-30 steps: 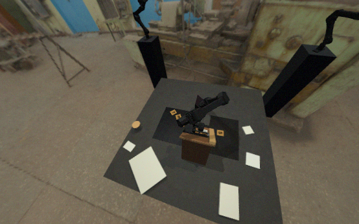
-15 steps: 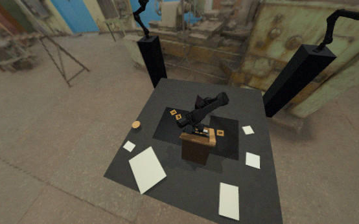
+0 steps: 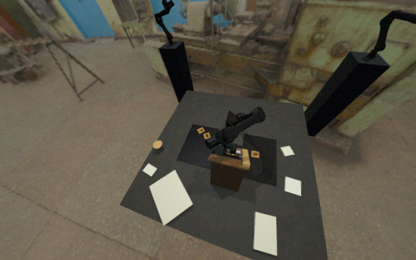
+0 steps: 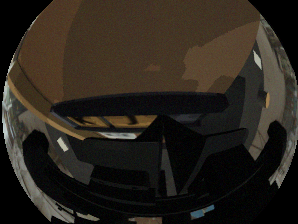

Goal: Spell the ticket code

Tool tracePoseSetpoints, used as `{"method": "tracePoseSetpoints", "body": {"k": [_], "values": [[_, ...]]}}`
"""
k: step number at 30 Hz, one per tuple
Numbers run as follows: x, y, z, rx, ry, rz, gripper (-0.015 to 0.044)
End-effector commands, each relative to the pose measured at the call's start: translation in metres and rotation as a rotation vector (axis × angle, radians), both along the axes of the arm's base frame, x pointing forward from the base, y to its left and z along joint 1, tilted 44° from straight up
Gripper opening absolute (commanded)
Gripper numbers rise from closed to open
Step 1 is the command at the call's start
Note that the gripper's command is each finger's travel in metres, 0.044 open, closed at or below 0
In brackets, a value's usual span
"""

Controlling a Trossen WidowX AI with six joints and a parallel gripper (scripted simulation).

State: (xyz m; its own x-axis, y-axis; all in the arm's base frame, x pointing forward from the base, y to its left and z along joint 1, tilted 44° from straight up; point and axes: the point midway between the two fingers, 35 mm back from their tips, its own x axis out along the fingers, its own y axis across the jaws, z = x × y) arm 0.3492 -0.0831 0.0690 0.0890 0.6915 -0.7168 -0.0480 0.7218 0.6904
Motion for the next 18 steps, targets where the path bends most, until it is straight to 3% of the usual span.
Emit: {"method": "tracePoseSetpoints", "body": {"k": [1,18], "values": [[0.0002,0.001,0.0041,0.001,-0.004,-0.005,0.0],[0.0003,0.0048,0.0084,0.001,-0.003,-0.005,0.0]]}}
